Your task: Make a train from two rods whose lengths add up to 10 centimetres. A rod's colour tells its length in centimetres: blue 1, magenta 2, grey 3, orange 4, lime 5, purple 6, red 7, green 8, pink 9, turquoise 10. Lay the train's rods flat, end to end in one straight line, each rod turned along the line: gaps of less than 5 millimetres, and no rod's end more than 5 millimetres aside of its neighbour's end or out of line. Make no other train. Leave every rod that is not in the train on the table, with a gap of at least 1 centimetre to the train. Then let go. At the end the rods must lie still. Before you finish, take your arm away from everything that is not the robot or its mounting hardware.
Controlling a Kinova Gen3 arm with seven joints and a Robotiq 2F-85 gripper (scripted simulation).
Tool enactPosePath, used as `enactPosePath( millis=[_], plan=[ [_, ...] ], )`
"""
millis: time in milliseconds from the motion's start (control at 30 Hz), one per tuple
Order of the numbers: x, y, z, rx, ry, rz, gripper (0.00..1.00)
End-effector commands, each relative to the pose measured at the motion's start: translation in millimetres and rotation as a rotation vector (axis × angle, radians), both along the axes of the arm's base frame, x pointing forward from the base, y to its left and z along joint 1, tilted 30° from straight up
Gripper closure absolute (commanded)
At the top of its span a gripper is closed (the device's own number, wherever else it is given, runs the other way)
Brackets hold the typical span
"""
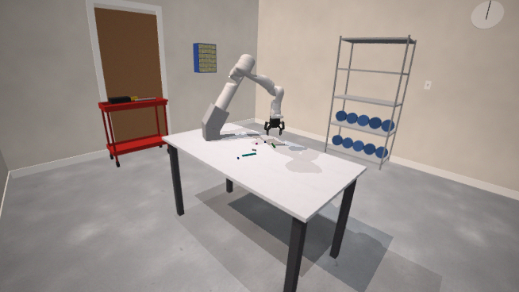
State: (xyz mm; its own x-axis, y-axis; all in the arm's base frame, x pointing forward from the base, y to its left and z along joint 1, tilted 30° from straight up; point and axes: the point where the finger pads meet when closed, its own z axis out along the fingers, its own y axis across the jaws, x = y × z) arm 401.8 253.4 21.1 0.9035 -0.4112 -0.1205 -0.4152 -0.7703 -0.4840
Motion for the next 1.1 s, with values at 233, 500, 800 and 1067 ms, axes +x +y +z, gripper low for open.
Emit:
enactPosePath(
  millis=[233, 500, 800, 1067],
  plan=[
    [0.7, 0.4, 0.7, 0.001, 0.004, -0.009, 0.00],
    [0.7, 0.4, 0.7, 0.001, 0.004, -0.009, 0.76],
    [0.7, 0.4, 0.7, 0.001, 0.004, -0.009, 0.76],
    [0.7, 0.4, 0.7, 0.001, 0.004, -0.009, 0.76]
  ],
)
